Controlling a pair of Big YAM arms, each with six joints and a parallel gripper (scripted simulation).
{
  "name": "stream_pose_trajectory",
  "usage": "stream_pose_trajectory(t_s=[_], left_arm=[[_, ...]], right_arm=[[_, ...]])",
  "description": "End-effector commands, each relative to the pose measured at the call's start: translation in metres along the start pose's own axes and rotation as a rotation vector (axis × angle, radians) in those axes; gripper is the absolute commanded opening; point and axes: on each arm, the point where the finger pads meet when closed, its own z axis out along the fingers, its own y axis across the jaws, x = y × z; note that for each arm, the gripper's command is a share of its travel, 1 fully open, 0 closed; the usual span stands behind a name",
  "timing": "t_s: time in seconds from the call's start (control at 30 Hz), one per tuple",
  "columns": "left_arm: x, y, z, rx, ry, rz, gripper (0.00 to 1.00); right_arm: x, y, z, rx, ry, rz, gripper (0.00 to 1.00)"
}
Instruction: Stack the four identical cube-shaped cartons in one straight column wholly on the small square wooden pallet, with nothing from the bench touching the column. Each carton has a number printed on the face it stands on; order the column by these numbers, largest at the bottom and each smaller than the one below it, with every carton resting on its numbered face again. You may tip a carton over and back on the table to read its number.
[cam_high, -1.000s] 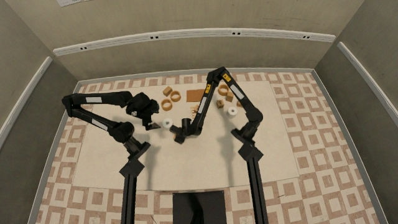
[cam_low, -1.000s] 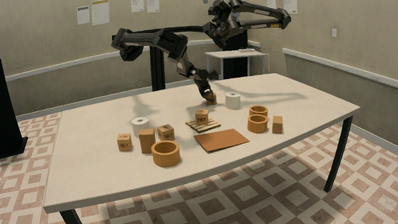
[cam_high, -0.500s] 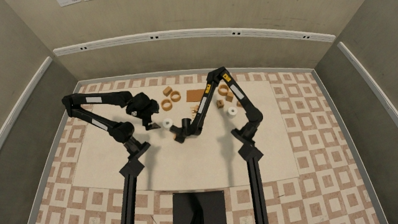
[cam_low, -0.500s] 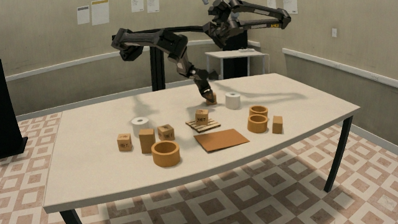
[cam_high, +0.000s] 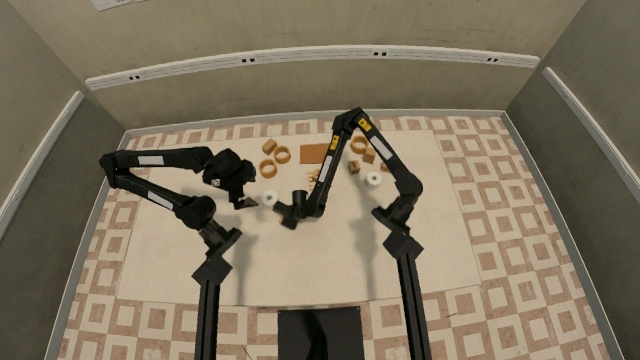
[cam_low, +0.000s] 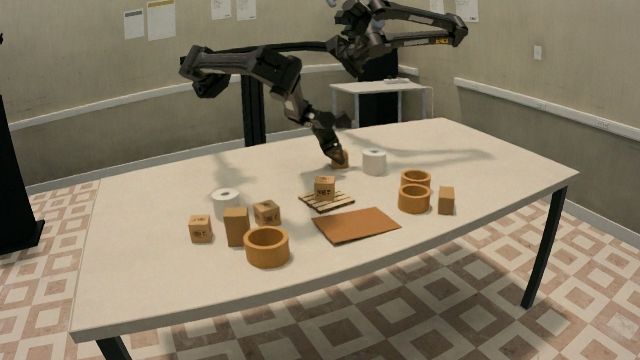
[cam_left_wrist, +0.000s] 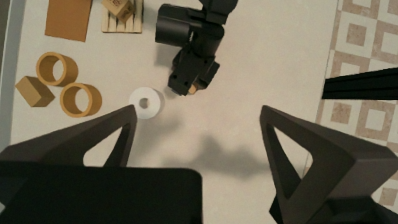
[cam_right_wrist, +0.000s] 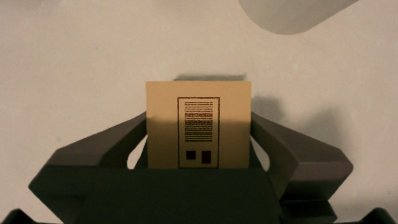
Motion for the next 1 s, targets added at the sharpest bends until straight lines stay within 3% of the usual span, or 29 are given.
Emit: stream_pose_trajectory(t_s=[0.0, 0.03, 0.13, 0.2, 0.23, 0.63, 0.77, 0.8, 0.97], left_arm=[[-0.012, 0.007, -0.009, -0.002, -0.025, -0.025, 1.0], [-0.012, 0.007, -0.009, -0.002, -0.025, -0.025, 1.0], [-0.012, 0.007, -0.009, -0.002, -0.025, -0.025, 1.0], [-0.012, 0.007, -0.009, -0.002, -0.025, -0.025, 1.0], [-0.012, 0.007, -0.009, -0.002, -0.025, -0.025, 1.0], [-0.012, 0.007, -0.009, -0.002, -0.025, -0.025, 1.0], [-0.012, 0.007, -0.009, -0.002, -0.025, -0.025, 1.0], [-0.012, 0.006, -0.008, 0.0, -0.027, -0.023, 1.0], [-0.032, 0.007, 0.003, -0.021, -0.072, -0.023, 1.0]], right_arm=[[0.0, 0.0, 0.0, -0.002, -0.002, -0.006, 0.15], [0.0, 0.0, 0.0, -0.002, -0.002, -0.006, 0.04], [-0.01, -0.001, -0.009, -0.004, -0.012, -0.011, 0.38], [-0.01, -0.001, -0.009, -0.004, -0.012, -0.011, 0.38], [-0.013, -0.001, -0.013, -0.004, -0.012, -0.011, 0.49], [-0.067, 0.0, -0.112, -0.001, -0.013, -0.01, 0.5], [-0.072, -0.002, -0.114, 0.004, -0.017, -0.02, 0.5], [-0.055, -0.007, -0.104, 0.002, 0.016, -0.008, 0.5], [-0.043, -0.049, -0.116, 0.021, 0.005, -0.069, 0.5]])
